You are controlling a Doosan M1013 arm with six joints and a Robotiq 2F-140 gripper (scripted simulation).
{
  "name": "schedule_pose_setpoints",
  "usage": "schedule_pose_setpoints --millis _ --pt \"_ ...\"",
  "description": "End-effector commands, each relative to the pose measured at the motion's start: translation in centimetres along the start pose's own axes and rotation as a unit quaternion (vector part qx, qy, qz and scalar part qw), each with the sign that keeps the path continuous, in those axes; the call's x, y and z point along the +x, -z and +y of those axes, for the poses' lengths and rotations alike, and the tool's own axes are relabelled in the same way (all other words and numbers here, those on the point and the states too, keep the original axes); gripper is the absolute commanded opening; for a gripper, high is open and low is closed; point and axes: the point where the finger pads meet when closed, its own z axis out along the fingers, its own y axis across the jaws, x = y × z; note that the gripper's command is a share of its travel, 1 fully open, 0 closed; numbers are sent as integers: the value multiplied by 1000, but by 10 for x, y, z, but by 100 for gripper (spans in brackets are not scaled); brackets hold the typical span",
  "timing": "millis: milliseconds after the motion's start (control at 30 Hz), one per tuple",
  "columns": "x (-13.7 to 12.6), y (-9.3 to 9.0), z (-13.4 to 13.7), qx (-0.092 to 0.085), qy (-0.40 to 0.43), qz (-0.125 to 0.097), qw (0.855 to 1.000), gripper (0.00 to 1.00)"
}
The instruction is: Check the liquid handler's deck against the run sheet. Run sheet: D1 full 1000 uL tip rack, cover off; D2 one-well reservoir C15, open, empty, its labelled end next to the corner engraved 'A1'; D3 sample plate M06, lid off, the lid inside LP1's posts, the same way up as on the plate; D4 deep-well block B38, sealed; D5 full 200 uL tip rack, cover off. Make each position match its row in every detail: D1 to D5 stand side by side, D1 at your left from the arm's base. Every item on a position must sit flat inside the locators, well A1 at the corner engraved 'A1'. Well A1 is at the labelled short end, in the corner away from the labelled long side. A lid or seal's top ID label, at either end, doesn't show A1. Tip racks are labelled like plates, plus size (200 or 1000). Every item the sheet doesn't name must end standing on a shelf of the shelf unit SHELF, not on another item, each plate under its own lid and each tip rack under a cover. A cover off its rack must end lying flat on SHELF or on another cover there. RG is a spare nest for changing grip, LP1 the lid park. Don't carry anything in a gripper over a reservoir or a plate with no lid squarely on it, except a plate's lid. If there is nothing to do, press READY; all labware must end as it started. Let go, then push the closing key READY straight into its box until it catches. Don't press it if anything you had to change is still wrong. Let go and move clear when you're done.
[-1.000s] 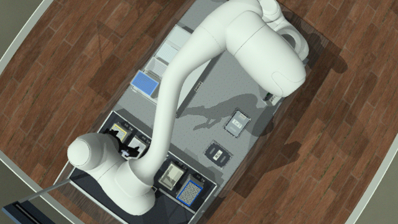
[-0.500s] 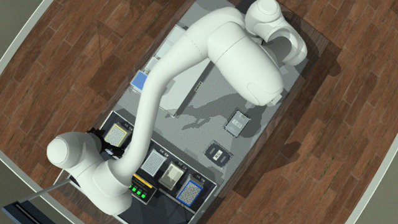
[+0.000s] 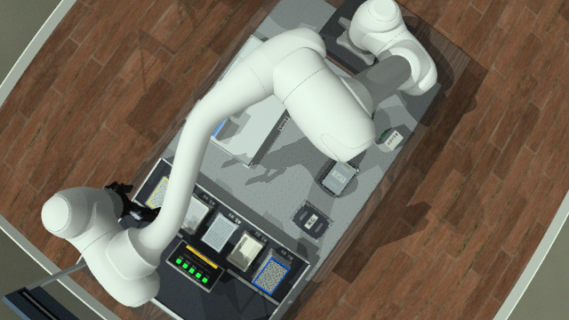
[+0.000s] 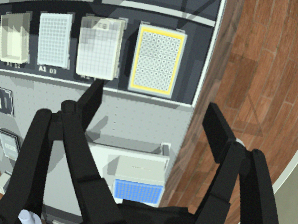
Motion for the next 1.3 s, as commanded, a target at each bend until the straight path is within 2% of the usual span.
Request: schedule_pose_setpoints --millis 0,100,167,667,733,1167,1267 --pt "1 -4 0 0 0 1 1000 79" --pt "1 -14 0 0 0 1 1000 79" --pt "1 -14 0 0 0 1 1000 79" --pt "1 -64 0 0 0 1 1000 79" --pt "1 -64 0 0 0 1 1000 79" --pt "1 -107 0 0 0 1 1000 79" --pt "1 -107 0 0 0 1 1000 79"
